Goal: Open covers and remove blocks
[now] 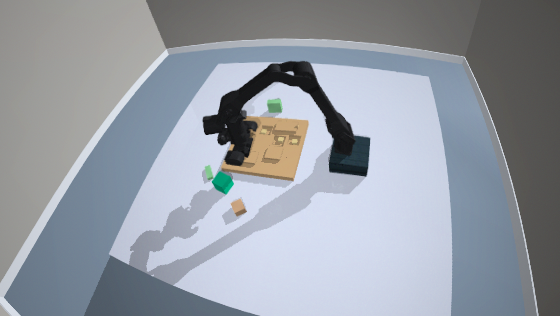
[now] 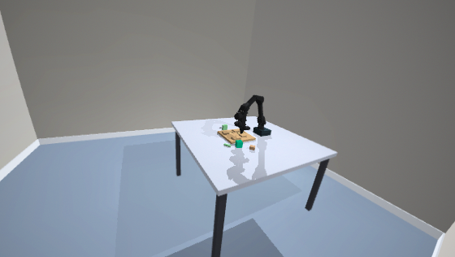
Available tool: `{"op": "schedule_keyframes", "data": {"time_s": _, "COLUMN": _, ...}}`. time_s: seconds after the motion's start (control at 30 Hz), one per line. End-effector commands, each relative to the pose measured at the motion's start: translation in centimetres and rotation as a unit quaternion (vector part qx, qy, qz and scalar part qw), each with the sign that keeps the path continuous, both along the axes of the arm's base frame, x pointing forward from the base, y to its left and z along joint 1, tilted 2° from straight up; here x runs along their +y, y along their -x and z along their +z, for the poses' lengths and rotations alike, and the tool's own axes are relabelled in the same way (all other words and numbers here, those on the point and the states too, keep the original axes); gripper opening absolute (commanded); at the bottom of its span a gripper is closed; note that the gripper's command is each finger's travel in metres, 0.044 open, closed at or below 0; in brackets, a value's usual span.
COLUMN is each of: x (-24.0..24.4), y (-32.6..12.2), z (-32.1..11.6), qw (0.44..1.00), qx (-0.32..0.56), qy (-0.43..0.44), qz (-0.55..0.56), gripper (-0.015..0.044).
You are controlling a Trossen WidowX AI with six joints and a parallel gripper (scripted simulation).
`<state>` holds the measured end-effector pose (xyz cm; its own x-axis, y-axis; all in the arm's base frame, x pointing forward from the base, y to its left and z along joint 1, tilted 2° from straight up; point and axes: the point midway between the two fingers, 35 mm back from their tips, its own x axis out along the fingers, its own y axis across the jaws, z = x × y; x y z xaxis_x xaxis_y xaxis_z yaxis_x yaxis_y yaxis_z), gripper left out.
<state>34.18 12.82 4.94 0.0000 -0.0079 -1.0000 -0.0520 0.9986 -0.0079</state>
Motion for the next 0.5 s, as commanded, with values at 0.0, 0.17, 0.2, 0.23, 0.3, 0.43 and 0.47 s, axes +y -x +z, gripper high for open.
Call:
{"op": "schedule_keyframes", "data": {"time_s": 0.0, "x": 0.0, "y": 0.0, "z": -0.5, "qw": 1.0, "qx": 0.001, "qy": -0.001, "qz": 0.002, "gripper": 0.0}}
{"op": "schedule_keyframes", "data": {"time_s": 0.17, "x": 0.0, "y": 0.0, "z": -1.0, "qw": 1.0, "qx": 0.001, "qy": -0.001, "qz": 0.002, "gripper": 0.0}}
{"op": "schedule_keyframes", "data": {"time_s": 0.2, "x": 0.0, "y": 0.0, "z": -1.1, "qw": 1.0, "qx": 0.001, "qy": -0.001, "qz": 0.002, "gripper": 0.0}}
{"op": "schedule_keyframes", "data": {"time_s": 0.23, "x": 0.0, "y": 0.0, "z": -1.2, "qw": 1.0, "qx": 0.001, "qy": -0.001, "qz": 0.002, "gripper": 0.0}}
{"op": "schedule_keyframes", "data": {"time_s": 0.3, "x": 0.0, "y": 0.0, "z": -1.4, "qw": 1.0, "qx": 0.001, "qy": -0.001, "qz": 0.002, "gripper": 0.0}}
{"op": "schedule_keyframes", "data": {"time_s": 0.43, "x": 0.0, "y": 0.0, "z": -1.8, "qw": 1.0, "qx": 0.001, "qy": -0.001, "qz": 0.002, "gripper": 0.0}}
{"op": "schedule_keyframes", "data": {"time_s": 0.47, "x": 0.0, "y": 0.0, "z": -1.9, "qw": 1.0, "qx": 0.001, "qy": -0.001, "qz": 0.002, "gripper": 0.0}}
